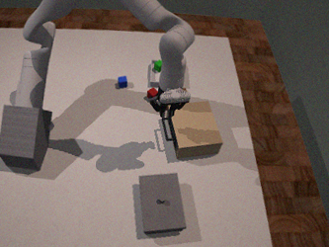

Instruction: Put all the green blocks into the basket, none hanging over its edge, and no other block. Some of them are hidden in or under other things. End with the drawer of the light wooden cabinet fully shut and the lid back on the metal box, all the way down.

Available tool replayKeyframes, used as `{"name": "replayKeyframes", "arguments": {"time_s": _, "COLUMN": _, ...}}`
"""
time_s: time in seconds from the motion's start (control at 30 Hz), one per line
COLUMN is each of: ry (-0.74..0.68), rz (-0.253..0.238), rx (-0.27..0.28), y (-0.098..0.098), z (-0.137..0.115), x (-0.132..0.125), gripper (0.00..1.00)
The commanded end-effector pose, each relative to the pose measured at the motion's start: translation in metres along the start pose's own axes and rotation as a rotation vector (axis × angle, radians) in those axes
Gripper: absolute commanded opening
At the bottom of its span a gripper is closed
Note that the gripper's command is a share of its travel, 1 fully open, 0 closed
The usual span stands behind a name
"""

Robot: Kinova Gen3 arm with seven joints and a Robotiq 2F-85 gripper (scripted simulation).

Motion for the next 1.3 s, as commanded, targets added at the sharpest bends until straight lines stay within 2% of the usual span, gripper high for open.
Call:
{"name": "replayKeyframes", "arguments": {"time_s": 0.0, "ry": 0.000, "rz": -0.002, "rx": 0.002, "y": -0.007, "z": 0.000, "x": 0.000, "gripper": 0.30}}
{"name": "replayKeyframes", "arguments": {"time_s": 0.07, "ry": 0.000, "rz": -0.002, "rx": 0.002, "y": -0.007, "z": 0.000, "x": 0.000, "gripper": 0.30}}
{"name": "replayKeyframes", "arguments": {"time_s": 0.57, "ry": 0.000, "rz": -0.002, "rx": 0.002, "y": -0.047, "z": -0.001, "x": -0.001, "gripper": 0.30}}
{"name": "replayKeyframes", "arguments": {"time_s": 0.93, "ry": 0.000, "rz": -0.002, "rx": 0.002, "y": -0.059, "z": -0.001, "x": -0.001, "gripper": 0.30}}
{"name": "replayKeyframes", "arguments": {"time_s": 1.27, "ry": 0.000, "rz": -0.002, "rx": 0.002, "y": -0.061, "z": -0.001, "x": -0.001, "gripper": 0.30}}
Point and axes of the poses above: the point where the finger pads meet when closed, its own y axis back along the fingers, its own x axis across the jaws, z = x × y, the point moved 1 cm from there along y, back along the fingers
